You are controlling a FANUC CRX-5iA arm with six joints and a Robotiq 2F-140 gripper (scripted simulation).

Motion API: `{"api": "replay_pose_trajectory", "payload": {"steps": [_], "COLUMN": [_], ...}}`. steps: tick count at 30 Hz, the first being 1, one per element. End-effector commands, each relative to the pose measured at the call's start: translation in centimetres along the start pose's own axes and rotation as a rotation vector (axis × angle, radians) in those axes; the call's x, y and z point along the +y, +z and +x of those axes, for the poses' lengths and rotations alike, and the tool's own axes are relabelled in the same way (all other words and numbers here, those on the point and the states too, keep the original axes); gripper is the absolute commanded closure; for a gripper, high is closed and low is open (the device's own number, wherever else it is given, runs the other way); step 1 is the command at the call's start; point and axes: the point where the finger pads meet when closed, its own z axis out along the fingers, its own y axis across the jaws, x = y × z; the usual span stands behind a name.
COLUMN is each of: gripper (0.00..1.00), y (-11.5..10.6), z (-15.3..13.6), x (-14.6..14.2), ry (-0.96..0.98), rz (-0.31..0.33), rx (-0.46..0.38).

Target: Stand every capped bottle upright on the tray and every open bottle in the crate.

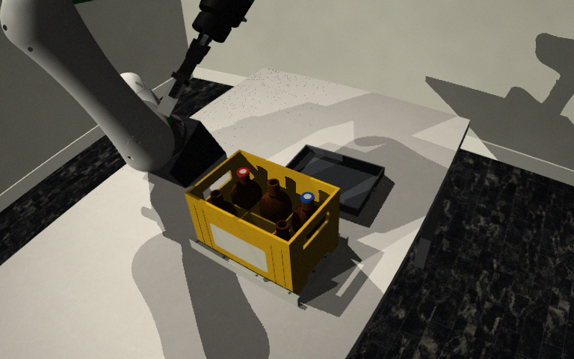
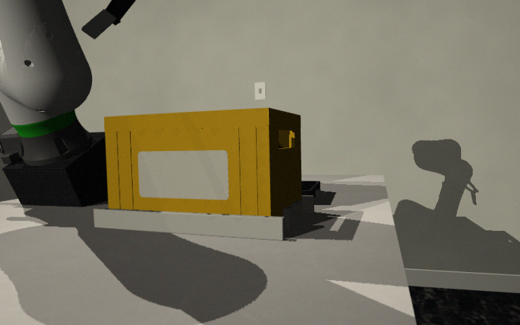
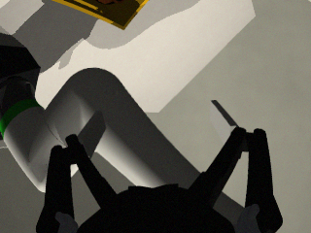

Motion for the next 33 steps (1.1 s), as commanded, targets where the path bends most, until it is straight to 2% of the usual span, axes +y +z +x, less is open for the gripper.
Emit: {"api": "replay_pose_trajectory", "payload": {"steps": [1,17,33], "gripper": [0.00,0.00,0.00], "y": [0.0,0.0,2.1], "z": [0.0,0.0,4.3], "x": [0.0,0.0,1.2], "ry": [0.000,0.000,-0.130], "rz": [0.000,0.000,0.030], "rx": [0.000,0.000,0.138]}}
